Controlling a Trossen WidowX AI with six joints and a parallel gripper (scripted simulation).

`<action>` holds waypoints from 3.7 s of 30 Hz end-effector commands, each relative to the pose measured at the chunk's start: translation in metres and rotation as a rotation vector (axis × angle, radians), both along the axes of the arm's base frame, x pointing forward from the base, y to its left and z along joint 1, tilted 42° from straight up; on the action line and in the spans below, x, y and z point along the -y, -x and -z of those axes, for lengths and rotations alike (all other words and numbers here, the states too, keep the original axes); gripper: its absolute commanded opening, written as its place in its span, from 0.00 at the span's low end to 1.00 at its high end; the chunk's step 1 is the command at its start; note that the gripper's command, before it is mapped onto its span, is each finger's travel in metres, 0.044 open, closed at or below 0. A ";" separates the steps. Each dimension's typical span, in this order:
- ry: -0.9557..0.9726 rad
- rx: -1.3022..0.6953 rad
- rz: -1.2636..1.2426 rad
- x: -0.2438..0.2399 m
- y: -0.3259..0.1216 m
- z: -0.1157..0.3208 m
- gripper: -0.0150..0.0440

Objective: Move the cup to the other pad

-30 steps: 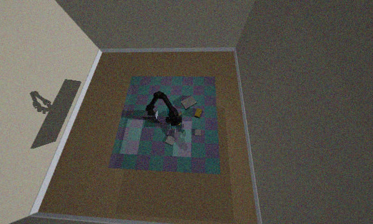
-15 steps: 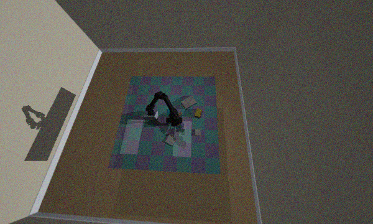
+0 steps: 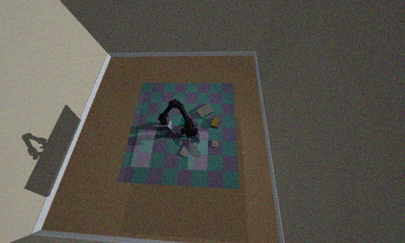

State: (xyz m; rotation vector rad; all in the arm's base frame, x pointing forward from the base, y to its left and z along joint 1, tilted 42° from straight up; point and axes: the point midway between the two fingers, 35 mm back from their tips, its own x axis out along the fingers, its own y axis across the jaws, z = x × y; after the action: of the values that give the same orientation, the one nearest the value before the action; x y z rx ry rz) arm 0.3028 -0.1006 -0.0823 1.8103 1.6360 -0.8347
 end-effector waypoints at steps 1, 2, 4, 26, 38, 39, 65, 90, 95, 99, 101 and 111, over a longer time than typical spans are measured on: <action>-0.004 0.000 0.003 -0.005 0.000 0.004 0.54; -0.004 0.000 0.003 -0.005 0.000 0.004 0.54; -0.004 0.000 0.003 -0.005 0.000 0.004 0.54; -0.001 -0.001 -0.001 -0.003 0.000 0.003 0.30; 0.000 -0.001 0.000 0.012 0.000 -0.013 0.25; 0.000 -0.001 0.001 0.015 0.001 -0.017 0.25; -0.006 -0.002 0.006 0.040 0.003 -0.049 0.25; -0.005 -0.003 0.004 0.023 0.015 -0.064 0.25; -0.005 -0.003 0.004 0.017 0.020 -0.069 0.25; -0.005 -0.003 0.004 0.012 0.024 -0.073 0.25; -0.005 -0.003 0.004 0.009 0.025 -0.075 0.25; -0.006 -0.004 0.003 -0.003 0.034 -0.085 0.25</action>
State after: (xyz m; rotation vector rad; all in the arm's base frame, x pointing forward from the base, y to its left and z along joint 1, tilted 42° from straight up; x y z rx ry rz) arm 0.2707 -0.1023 -0.0020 1.8118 1.6461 -0.8402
